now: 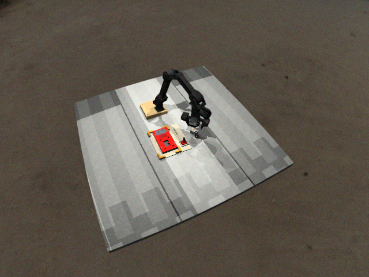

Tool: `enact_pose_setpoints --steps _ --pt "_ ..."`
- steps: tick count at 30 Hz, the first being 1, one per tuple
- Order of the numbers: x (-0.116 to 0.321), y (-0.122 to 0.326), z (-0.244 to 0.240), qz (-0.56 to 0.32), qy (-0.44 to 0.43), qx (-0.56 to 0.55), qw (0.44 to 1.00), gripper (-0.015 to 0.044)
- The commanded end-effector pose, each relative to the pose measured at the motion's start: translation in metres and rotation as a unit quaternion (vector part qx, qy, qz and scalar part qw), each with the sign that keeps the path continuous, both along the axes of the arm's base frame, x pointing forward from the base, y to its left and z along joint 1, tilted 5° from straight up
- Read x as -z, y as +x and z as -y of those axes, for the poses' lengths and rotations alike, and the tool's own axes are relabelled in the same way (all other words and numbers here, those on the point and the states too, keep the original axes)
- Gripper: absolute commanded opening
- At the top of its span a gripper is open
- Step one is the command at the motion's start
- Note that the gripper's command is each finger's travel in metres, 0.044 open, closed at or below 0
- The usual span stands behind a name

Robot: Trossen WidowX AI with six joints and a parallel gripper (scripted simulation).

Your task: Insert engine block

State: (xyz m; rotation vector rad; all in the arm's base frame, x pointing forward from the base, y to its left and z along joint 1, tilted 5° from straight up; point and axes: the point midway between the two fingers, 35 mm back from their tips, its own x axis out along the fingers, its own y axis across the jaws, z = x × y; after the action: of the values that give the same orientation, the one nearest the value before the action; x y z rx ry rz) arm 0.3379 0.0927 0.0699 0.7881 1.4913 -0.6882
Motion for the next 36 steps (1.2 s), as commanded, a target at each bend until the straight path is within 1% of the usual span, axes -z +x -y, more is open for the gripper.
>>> enact_pose_setpoints --steps 1,6,8,13,16,36 --pt "-0.001 0.0 0.001 -0.005 -0.003 0.055 0.998 0.044" --pt "-0.001 0.0 0.001 -0.011 -0.004 0.138 0.99 0.044" --pt "-0.001 0.0 0.001 -0.012 -0.004 0.15 0.989 0.044" --pt "0.0 -0.001 0.001 -0.012 -0.004 0.15 0.989 0.044" --pt "0.012 -0.001 0.0 -0.012 -0.004 0.15 0.989 0.044" --pt "0.041 -0.001 -0.003 -0.012 -0.004 0.15 0.989 0.044"
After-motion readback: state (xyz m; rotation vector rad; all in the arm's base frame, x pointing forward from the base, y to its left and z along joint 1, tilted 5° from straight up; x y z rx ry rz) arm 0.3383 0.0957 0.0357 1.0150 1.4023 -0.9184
